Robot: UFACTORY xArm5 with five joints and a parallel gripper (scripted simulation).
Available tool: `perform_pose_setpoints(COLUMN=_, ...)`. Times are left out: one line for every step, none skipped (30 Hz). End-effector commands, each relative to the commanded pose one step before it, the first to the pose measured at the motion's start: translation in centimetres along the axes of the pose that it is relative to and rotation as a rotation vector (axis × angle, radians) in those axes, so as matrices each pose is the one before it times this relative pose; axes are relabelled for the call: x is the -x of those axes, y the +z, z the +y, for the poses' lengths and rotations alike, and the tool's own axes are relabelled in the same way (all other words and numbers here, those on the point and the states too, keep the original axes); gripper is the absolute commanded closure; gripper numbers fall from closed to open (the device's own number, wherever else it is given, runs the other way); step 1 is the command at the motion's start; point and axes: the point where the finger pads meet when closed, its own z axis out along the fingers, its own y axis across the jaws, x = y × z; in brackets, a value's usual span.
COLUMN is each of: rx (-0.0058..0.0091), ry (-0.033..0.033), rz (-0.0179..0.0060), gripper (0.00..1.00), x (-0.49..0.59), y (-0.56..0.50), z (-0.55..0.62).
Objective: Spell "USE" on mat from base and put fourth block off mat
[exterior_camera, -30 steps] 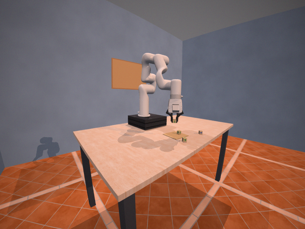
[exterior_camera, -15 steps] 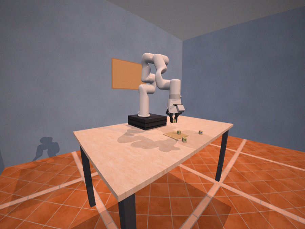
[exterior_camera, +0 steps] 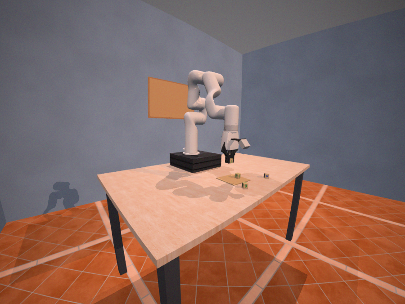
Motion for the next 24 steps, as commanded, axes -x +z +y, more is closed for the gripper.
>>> perform_pose_setpoints(rx=0.00029, ry=-0.02106, rz=0.00368, gripper=0.79, x=-0.123, y=-0.116, z=0.036)
perform_pose_setpoints(rx=0.00000, ry=0.00000, rz=0.00000, gripper=0.79, x=0.000, y=0.000, z=0.000)
perform_pose_setpoints(rx=0.00000, ry=0.00000, rz=0.00000, gripper=0.79, x=0.000, y=0.000, z=0.000)
perform_pose_setpoints(rx=0.00000, ry=0.00000, rz=0.00000, gripper=0.79, x=0.000, y=0.000, z=0.000)
perform_pose_setpoints(rx=0.00000, ry=0.00000, rz=0.00000, gripper=0.79, x=0.000, y=0.000, z=0.000)
perform_pose_setpoints(rx=0.00000, ry=0.00000, rz=0.00000, gripper=0.79, x=0.000, y=0.000, z=0.000)
perform_pose_setpoints(rx=0.00000, ry=0.00000, rz=0.00000, gripper=0.79, x=0.000, y=0.000, z=0.000)
perform_pose_setpoints(rx=0.00000, ry=0.00000, rz=0.00000, gripper=0.79, x=0.000, y=0.000, z=0.000)
perform_pose_setpoints(rx=0.00000, ry=0.00000, rz=0.00000, gripper=0.79, x=0.000, y=0.000, z=0.000)
perform_pose_setpoints(rx=0.00000, ry=0.00000, rz=0.00000, gripper=0.79, x=0.000, y=0.000, z=0.000)
perform_pose_setpoints(rx=0.00000, ry=0.00000, rz=0.00000, gripper=0.79, x=0.000, y=0.002, z=0.000)
perform_pose_setpoints(rx=0.00000, ry=0.00000, rz=0.00000, gripper=0.79, x=0.000, y=0.014, z=0.000)
perform_pose_setpoints(rx=0.00000, ry=-0.00001, rz=0.00000, gripper=0.79, x=0.000, y=0.035, z=0.000)
perform_pose_setpoints(rx=0.00000, ry=-0.00002, rz=-0.00001, gripper=0.79, x=0.001, y=0.064, z=0.000)
perform_pose_setpoints(rx=0.00000, ry=-0.00003, rz=-0.00001, gripper=0.79, x=0.001, y=0.100, z=0.001)
perform_pose_setpoints(rx=0.00000, ry=0.00000, rz=0.00000, gripper=0.79, x=0.000, y=0.000, z=0.000)
perform_pose_setpoints(rx=0.00000, ry=0.00000, rz=0.00000, gripper=0.79, x=0.000, y=0.000, z=0.000)
perform_pose_setpoints(rx=0.00000, ry=-0.00005, rz=-0.00001, gripper=0.79, x=0.002, y=0.140, z=0.001)
perform_pose_setpoints(rx=0.00000, ry=-0.00006, rz=-0.00002, gripper=0.79, x=0.004, y=0.182, z=0.001)
perform_pose_setpoints(rx=0.00000, ry=-0.00007, rz=-0.00002, gripper=0.79, x=0.006, y=0.227, z=0.001)
perform_pose_setpoints(rx=0.00000, ry=-0.00005, rz=-0.00002, gripper=0.79, x=0.004, y=0.272, z=0.002)
perform_pose_setpoints(rx=0.00000, ry=0.00000, rz=0.00000, gripper=0.79, x=-0.001, y=0.318, z=0.003)
perform_pose_setpoints(rx=0.00000, ry=0.00000, rz=0.00000, gripper=0.79, x=0.003, y=0.360, z=0.003)
perform_pose_setpoints(rx=0.00000, ry=0.00000, rz=0.00000, gripper=0.79, x=0.000, y=0.397, z=0.003)
